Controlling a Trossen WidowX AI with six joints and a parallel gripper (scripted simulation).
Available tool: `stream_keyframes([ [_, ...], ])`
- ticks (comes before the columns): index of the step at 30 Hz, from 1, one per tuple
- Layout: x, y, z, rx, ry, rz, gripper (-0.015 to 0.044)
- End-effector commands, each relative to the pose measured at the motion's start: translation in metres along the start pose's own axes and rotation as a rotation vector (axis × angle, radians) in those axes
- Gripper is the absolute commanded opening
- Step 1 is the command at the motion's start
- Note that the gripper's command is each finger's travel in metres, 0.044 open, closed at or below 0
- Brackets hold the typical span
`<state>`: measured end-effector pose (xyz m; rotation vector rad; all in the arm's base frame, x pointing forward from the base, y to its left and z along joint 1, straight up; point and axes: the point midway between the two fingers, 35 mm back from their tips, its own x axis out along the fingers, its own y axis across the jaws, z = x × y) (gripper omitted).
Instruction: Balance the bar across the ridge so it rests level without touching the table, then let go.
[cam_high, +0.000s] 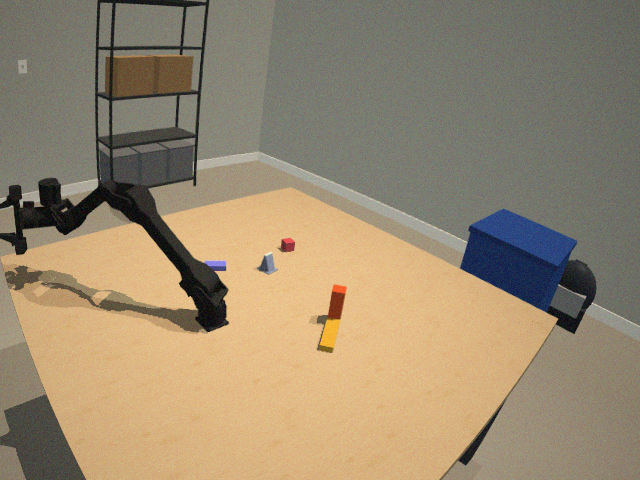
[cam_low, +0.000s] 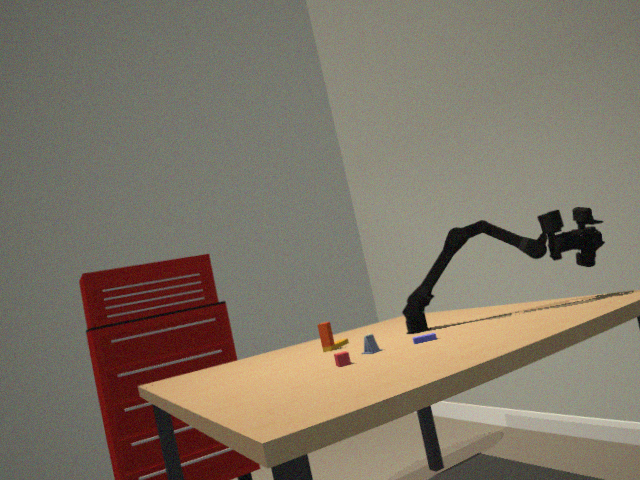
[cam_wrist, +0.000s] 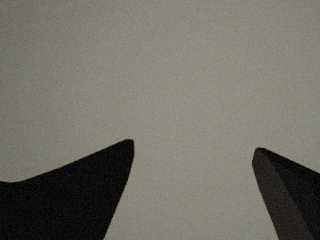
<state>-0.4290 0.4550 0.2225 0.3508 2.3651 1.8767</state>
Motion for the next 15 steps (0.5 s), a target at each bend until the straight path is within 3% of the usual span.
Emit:
stream_keyframes([
  [1, -0.027, 0.012, 0.034, 0.022, -0.095, -0.002, 0.0315],
  [15, -0.114, 0.043, 0.116, 0.03, -0.352, 0.005, 0.0315],
])
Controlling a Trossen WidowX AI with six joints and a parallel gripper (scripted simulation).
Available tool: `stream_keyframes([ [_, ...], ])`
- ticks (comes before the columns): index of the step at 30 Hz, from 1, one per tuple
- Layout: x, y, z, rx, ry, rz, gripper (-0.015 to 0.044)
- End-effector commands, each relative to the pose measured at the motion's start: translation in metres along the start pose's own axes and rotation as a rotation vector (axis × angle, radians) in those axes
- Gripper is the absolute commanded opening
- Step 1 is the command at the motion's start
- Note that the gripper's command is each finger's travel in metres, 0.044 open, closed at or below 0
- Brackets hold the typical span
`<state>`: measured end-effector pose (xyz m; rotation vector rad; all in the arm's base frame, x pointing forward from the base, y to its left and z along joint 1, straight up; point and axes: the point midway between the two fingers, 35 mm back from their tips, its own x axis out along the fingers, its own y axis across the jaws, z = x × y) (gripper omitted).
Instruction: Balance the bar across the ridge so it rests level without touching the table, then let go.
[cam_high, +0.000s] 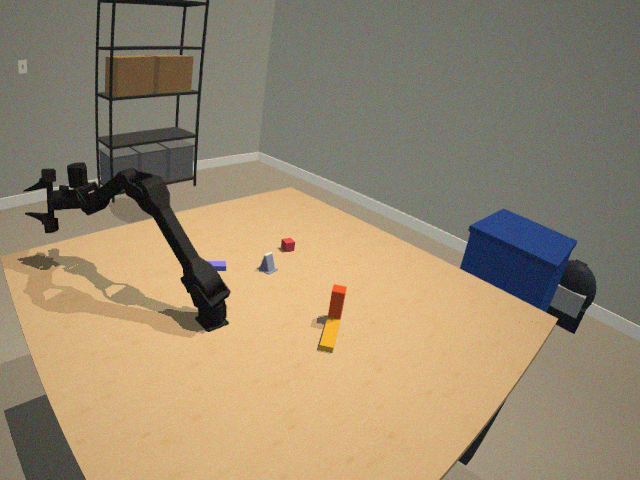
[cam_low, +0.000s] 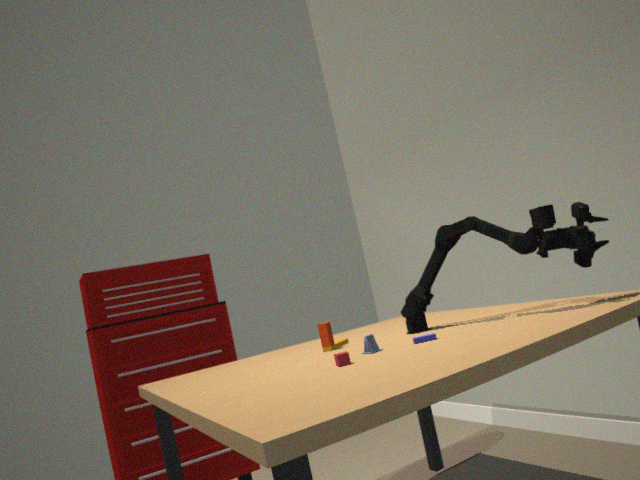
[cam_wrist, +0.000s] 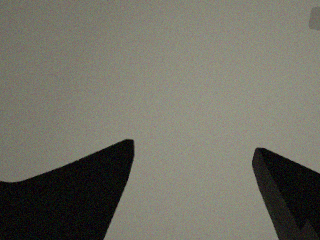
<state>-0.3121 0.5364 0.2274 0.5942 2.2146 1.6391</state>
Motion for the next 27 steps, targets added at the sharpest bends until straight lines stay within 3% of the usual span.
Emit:
stream_keyframes([
  [1, -0.019, 0.011, 0.022, -0.033, -0.065, 0.006, 0.0315],
  [14, -0.075, 0.025, 0.085, -0.08, -0.28, -0.009, 0.0315],
  [27, -0.167, 0.04, 0.162, 0.001, -0.523, -0.037, 0.0315],
])
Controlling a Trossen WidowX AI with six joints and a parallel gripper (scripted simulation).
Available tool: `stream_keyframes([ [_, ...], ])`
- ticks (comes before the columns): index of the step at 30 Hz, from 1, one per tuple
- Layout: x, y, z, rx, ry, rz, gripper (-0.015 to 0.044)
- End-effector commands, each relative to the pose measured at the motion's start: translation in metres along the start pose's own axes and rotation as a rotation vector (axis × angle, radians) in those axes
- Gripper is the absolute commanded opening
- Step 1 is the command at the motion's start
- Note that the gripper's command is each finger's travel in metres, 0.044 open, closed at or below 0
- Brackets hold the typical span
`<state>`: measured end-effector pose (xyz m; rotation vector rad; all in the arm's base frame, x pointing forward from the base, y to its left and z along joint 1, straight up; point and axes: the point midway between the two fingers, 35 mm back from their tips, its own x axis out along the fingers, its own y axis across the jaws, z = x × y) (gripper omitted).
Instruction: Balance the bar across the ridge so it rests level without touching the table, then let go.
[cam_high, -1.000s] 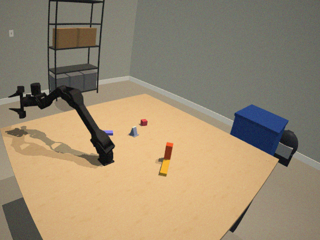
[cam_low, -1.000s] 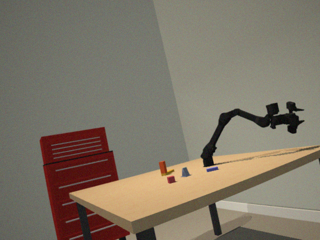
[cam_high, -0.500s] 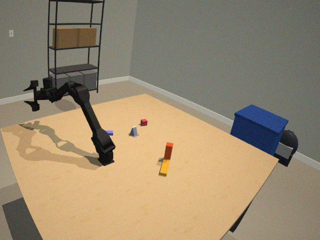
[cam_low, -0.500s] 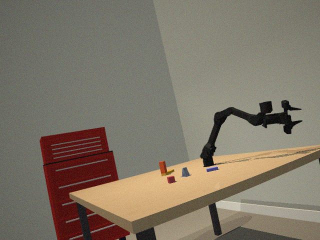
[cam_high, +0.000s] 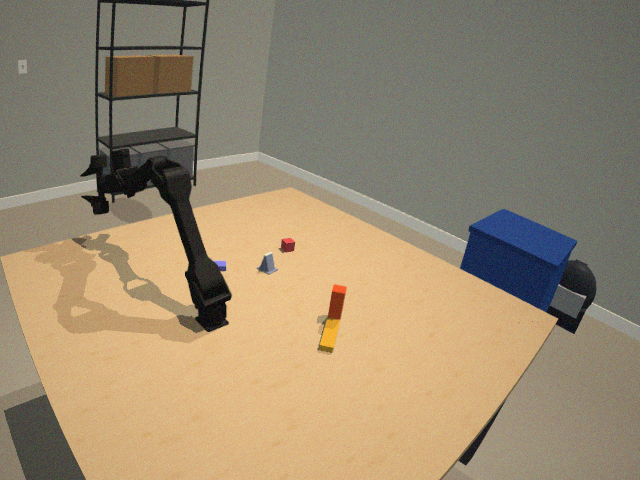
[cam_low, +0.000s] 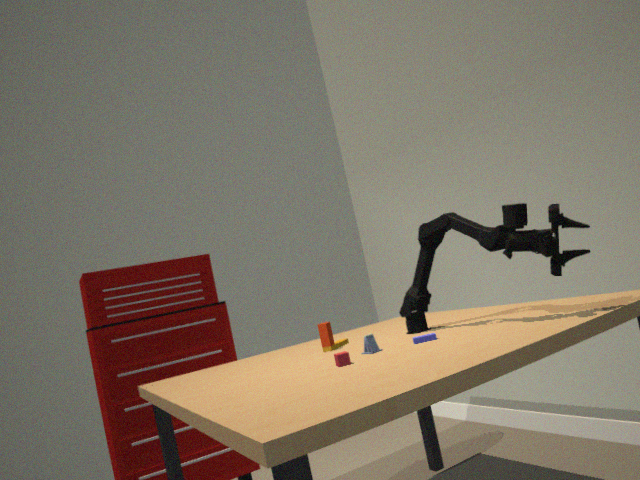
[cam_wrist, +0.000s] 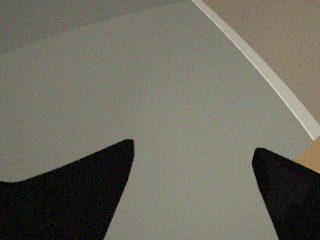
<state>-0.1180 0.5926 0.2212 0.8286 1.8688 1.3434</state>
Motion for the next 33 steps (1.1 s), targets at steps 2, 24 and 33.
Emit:
stream_keyframes([
  [2, -0.027, 0.005, 0.043, 0.031, -0.105, -0.016, 0.0315],
  [24, -0.159, 0.011, 0.176, 0.196, -0.495, -0.056, 0.0315],
  [33, -0.225, 0.004, 0.222, 0.26, -0.655, -0.073, 0.0315],
])
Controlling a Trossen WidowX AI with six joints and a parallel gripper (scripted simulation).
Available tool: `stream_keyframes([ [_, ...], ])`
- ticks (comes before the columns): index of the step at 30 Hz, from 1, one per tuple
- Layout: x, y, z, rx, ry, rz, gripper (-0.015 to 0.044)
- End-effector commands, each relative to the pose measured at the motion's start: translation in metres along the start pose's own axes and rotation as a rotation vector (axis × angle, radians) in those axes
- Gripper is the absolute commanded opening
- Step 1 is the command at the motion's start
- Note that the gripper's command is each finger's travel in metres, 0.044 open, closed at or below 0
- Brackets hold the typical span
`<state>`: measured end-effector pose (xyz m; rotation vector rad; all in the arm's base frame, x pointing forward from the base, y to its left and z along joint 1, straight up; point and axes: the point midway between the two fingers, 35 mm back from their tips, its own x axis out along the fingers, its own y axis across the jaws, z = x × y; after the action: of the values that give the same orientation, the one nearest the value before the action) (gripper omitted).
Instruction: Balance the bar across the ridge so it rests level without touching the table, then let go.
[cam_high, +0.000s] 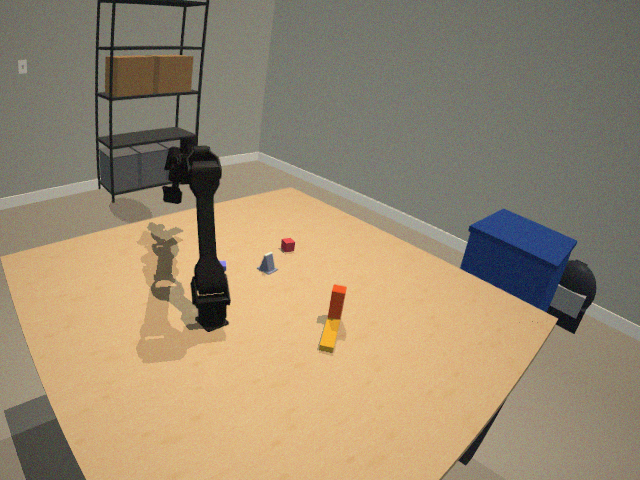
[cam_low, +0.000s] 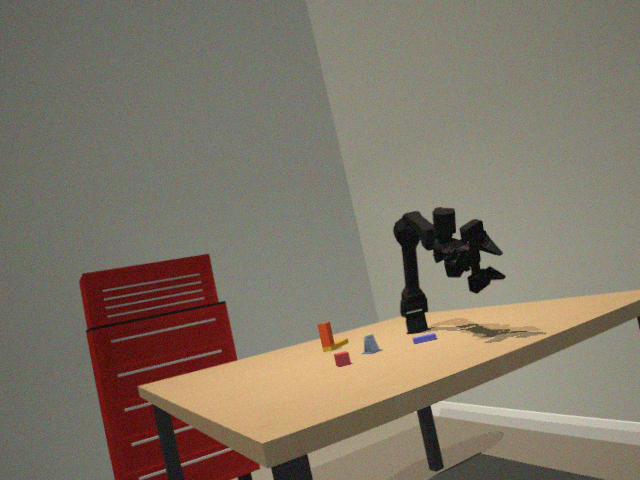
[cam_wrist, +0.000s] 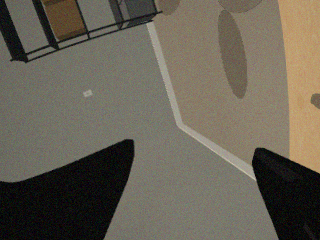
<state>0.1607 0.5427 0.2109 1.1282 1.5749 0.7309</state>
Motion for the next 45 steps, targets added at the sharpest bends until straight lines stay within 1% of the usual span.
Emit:
stream_keyframes([
  [1, -0.018, 0.002, 0.038, 0.028, -0.084, -0.01, 0.0315],
  [13, -0.073, -0.001, 0.124, 0.131, -0.275, -0.048, 0.0315],
  [24, -0.135, -0.011, 0.191, 0.253, -0.446, -0.079, 0.0315],
  [34, -0.2, -0.024, 0.24, 0.364, -0.597, -0.092, 0.0315],
  [45, -0.275, -0.046, 0.279, 0.509, -0.755, -0.111, 0.0315],
])
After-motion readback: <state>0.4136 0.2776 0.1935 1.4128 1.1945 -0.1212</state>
